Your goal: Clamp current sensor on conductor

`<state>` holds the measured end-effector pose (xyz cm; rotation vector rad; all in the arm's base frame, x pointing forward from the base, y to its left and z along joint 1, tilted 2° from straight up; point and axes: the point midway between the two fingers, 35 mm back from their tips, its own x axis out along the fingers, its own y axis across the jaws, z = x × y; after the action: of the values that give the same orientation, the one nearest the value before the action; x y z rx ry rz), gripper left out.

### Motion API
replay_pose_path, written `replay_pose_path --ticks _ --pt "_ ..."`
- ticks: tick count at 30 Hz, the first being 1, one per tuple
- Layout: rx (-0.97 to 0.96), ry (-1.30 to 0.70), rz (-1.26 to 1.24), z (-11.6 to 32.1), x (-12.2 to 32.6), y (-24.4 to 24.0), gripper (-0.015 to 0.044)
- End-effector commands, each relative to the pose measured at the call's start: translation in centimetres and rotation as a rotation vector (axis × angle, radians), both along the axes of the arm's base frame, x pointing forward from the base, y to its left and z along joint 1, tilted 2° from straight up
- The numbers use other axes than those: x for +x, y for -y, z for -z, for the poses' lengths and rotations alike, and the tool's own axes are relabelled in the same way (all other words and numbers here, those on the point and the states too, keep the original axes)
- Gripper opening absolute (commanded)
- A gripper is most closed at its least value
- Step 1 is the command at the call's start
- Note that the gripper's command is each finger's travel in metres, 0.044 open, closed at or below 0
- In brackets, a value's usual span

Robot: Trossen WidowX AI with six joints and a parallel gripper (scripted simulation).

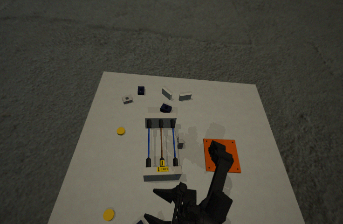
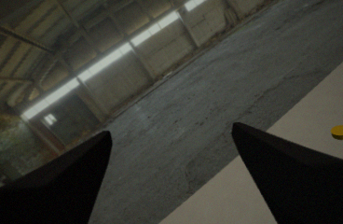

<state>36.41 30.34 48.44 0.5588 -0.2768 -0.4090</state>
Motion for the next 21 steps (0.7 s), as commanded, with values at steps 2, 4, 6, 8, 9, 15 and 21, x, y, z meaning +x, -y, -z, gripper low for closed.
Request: replay_pose_path --ticks 2,4,6,8,9,15,21 --pt "-0.021 0.015 0.002 -0.6 0.4 0.9 0.044" --pt "-0.08 0.053 0.006 -2.0 1.3 3.2 0.044" --pt "-0.146 0.086 0.006 -3.1 2.1 5.7 0.044" --pt "-0.212 0.11 0.001 -3.9 2.6 8.2 0.044" --pt "-0.244 0.119 -0.003 -4.2 2.9 9.4 0.044" --pt "-0.419 0.111 -0.047 -3.5 3.5 16.5 0.044" --pt "-0.541 0.032 -0.131 0.4 2.3 22.6 0.044"
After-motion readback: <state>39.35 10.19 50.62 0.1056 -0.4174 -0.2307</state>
